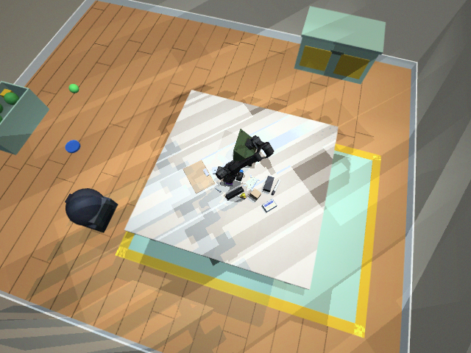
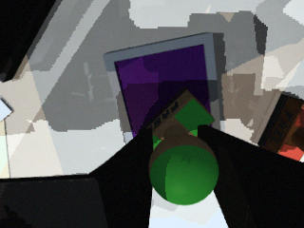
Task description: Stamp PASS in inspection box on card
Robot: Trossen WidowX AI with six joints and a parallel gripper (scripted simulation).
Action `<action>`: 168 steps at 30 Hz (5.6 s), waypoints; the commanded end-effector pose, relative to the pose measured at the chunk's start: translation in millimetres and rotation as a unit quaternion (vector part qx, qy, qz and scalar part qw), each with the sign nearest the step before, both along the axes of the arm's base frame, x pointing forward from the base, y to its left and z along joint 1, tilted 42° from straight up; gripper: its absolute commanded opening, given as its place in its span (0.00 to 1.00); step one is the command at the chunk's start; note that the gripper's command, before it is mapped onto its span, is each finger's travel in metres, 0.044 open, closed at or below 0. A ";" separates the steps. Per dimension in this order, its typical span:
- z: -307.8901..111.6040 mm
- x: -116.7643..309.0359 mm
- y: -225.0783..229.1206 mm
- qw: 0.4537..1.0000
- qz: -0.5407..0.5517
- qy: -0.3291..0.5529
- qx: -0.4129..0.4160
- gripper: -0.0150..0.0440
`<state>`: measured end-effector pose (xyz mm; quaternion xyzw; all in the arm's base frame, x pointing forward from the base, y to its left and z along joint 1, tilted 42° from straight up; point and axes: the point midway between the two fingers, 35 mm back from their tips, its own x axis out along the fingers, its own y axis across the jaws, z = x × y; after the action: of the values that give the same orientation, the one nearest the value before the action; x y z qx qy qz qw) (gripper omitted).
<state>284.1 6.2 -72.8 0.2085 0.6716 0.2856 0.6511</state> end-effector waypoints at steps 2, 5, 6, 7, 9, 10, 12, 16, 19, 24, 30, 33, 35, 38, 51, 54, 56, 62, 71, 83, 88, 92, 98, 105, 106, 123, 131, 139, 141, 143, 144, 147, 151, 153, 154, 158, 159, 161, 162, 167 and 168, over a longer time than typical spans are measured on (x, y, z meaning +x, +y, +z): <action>-0.8 0.1 1.2 1.000 -0.001 0.001 0.001 0.25; -0.9 0.1 1.4 1.000 -0.001 0.001 0.001 0.25; -1.2 0.1 1.6 1.000 -0.001 0.001 0.001 0.25; -1.4 0.0 1.8 1.000 -0.001 0.001 0.001 0.25; -1.5 0.0 1.9 1.000 -0.001 0.001 0.001 0.25; -1.5 0.0 1.9 1.000 -0.001 0.001 0.001 0.25; -1.5 0.0 1.9 1.000 -0.001 0.001 0.001 0.25; -1.5 0.0 1.9 1.000 -0.001 0.001 0.001 0.25; -1.5 0.0 1.9 1.000 -0.001 0.001 0.001 0.25; -1.5 0.0 1.9 1.000 -0.001 0.001 0.001 0.25; -2.3 0.0 2.6 1.000 -0.001 0.001 0.001 0.25; -2.3 0.0 2.6 1.000 -0.001 0.001 0.001 0.25; -2.3 0.0 2.6 1.000 -0.001 0.001 0.001 0.25; -2.3 0.0 2.6 1.000 -0.001 0.001 0.001 0.25; -2.0 0.0 2.3 1.000 -0.001 0.001 0.001 0.25; -1.0 0.1 1.4 1.000 -0.001 0.001 0.001 0.25; -0.3 0.2 0.8 1.000 -0.001 0.001 0.001 0.25; 1.9 0.4 -1.2 1.000 -0.001 0.001 0.001 0.25; 5.2 0.7 -4.1 1.000 -0.001 0.001 0.001 0.25; 16.7 2.7 -14.8 1.000 -0.001 0.000 0.000 0.25; 22.7 3.4 -20.2 1.000 -0.001 0.000 0.000 0.25; 27.7 3.8 -24.5 1.000 -0.001 0.001 0.000 0.25; 35.2 4.2 -31.0 1.000 -0.001 0.001 0.000 0.25; 42.7 4.2 -36.0 1.000 0.000 -0.001 0.000 0.25; 44.7 4.3 -34.1 1.000 0.005 -0.004 0.000 0.25; 105.8 -8.1 30.9 0.979 0.156 -0.134 0.009 0.25; 131.0 -23.6 60.3 0.954 0.227 -0.195 0.019 0.25; 151.4 -42.4 84.9 0.924 0.289 -0.249 0.031 0.25; 151.8 -42.8 85.4 0.923 0.291 -0.250 0.032 0.25; 151.7 -42.8 85.5 0.923 0.291 -0.250 0.032 0.25; 151.5 -42.8 85.7 0.923 0.291 -0.250 0.032 0.25; 150.0 -42.7 86.9 0.923 0.291 -0.250 0.032 0.25; 147.9 -42.6 88.6 0.923 0.291 -0.250 0.031 0.25; 146.9 -42.5 89.4 0.923 0.291 -0.250 0.031 0.25; 146.4 -42.5 89.8 0.923 0.291 -0.250 0.031 0.25; 144.3 -42.4 91.5 0.923 0.291 -0.250 0.031 0.25; 143.8 -42.4 92.0 0.923 0.291 -0.250 0.031 0.25; 142.8 -42.4 92.8 0.923 0.291 -0.250 0.031 0.25; 142.3 -42.4 93.2 0.923 0.291 -0.250 0.031 0.25; 139.7 -42.4 95.4 0.923 0.291 -0.250 0.031 0.25; 139.2 -42.4 95.8 0.923 0.291 -0.250 0.031 0.25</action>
<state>242.4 99.7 68.3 -0.0564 0.5082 0.5250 0.6804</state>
